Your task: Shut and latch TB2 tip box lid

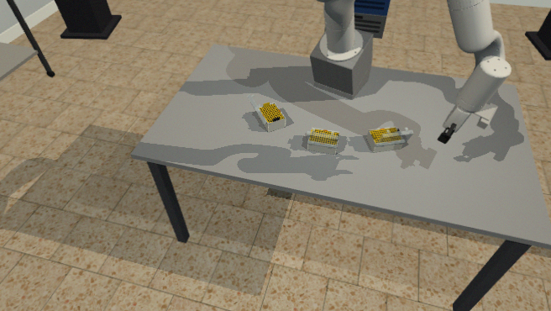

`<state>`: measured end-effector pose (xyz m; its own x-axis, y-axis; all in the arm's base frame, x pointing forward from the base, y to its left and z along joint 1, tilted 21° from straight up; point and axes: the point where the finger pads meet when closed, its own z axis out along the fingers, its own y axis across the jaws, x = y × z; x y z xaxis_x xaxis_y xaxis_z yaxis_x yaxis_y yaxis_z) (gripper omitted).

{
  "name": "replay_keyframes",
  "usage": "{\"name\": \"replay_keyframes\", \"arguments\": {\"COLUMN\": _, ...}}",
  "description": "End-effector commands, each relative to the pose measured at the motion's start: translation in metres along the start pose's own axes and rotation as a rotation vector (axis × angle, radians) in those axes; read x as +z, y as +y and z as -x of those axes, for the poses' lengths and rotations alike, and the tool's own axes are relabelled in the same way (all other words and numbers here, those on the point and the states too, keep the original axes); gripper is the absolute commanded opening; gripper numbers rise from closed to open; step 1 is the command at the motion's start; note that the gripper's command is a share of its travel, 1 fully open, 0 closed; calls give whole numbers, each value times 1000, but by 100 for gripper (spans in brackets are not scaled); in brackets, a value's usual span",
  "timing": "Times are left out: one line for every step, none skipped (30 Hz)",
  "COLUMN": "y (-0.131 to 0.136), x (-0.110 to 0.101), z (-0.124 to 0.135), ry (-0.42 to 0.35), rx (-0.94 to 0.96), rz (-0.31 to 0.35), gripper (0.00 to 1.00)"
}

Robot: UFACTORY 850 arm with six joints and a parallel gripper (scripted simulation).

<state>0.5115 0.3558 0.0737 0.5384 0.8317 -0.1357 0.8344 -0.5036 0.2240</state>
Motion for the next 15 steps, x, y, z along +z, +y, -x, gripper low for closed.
{"name": "replay_keyframes", "arguments": {"y": 20, "x": -5, "z": 9, "ry": 1, "rx": 10, "rz": -3, "gripper": 100}}
{"name": "replay_keyframes", "arguments": {"y": 22, "x": -5, "z": 9, "ry": 1, "rx": 10, "rz": -3, "gripper": 100}}
{"name": "replay_keyframes", "arguments": {"y": 22, "x": -5, "z": 9, "ry": 1, "rx": 10, "rz": -3, "gripper": 100}}
{"name": "replay_keyframes", "arguments": {"y": 22, "x": -5, "z": 9, "ry": 1, "rx": 10, "rz": -3, "gripper": 100}}
{"name": "replay_keyframes", "arguments": {"y": 26, "x": -6, "z": 12, "ry": -2, "rx": 42, "rz": -11, "gripper": 100}}
{"name": "replay_keyframes", "arguments": {"y": 31, "x": -7, "z": 14, "ry": -4, "rx": 74, "rz": -20, "gripper": 100}}
{"name": "replay_keyframes", "arguments": {"y": 35, "x": -7, "z": 17, "ry": -6, "rx": 106, "rz": -28, "gripper": 100}}
{"name": "replay_keyframes", "arguments": {"y": 39, "x": -8, "z": 19, "ry": -8, "rx": 138, "rz": -36, "gripper": 100}}
{"name": "replay_keyframes", "arguments": {"y": 43, "x": -9, "z": 21, "ry": -8, "rx": 138, "rz": -36, "gripper": 100}}
{"name": "replay_keyframes", "arguments": {"y": 48, "x": -10, "z": 24, "ry": -8, "rx": 138, "rz": -36, "gripper": 100}}
{"name": "replay_keyframes", "arguments": {"y": 52, "x": -11, "z": 26, "ry": -8, "rx": 138, "rz": -36, "gripper": 100}}
{"name": "replay_keyframes", "arguments": {"y": 56, "x": -11, "z": 29, "ry": -8, "rx": 138, "rz": -36, "gripper": 100}}
{"name": "replay_keyframes", "arguments": {"y": 61, "x": -12, "z": 31, "ry": -8, "rx": 138, "rz": -36, "gripper": 100}}
{"name": "replay_keyframes", "arguments": {"y": 65, "x": -13, "z": 34, "ry": -8, "rx": 138, "rz": -36, "gripper": 100}}
{"name": "replay_keyframes", "arguments": {"y": 66, "x": -13, "z": 34, "ry": -8, "rx": 138, "rz": -36, "gripper": 100}}
